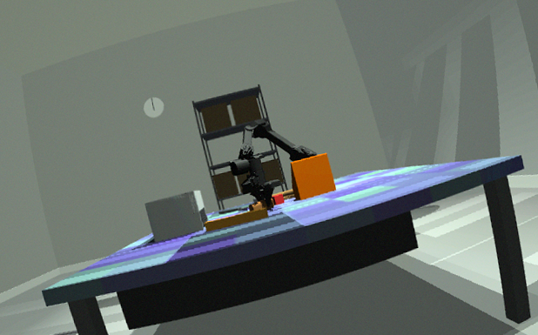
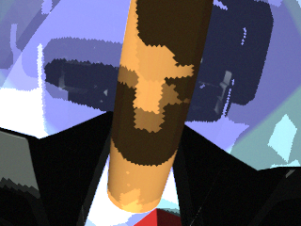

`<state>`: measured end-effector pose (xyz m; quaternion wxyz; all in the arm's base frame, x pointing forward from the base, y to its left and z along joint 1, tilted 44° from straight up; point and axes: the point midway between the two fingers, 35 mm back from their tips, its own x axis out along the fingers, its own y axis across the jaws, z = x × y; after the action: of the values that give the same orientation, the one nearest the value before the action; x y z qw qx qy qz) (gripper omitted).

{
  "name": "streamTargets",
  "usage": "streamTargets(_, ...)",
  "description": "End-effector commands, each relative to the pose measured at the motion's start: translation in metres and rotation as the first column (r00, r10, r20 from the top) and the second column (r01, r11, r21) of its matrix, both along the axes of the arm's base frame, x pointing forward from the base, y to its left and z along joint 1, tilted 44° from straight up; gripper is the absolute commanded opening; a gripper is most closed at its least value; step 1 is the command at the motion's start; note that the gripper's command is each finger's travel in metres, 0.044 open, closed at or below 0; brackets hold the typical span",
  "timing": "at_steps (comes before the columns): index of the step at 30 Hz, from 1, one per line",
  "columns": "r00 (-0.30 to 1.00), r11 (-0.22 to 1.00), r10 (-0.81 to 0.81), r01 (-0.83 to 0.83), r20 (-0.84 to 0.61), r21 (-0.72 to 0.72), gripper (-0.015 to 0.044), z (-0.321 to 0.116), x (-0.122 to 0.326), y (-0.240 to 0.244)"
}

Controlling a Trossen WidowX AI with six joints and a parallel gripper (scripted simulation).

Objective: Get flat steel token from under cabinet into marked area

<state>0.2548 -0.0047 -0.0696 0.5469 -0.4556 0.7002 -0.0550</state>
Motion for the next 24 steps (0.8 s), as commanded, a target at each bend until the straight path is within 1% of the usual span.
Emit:
streamTargets(1,1.000,1.000,0.009,-0.009,-0.005,0.007,0.0000,-0.002,0.000,0.005)
streamTargets(24,1.000,1.000,0.009,-0.009,-0.005,0.008,0.0000,-0.015,-0.003,0.018)
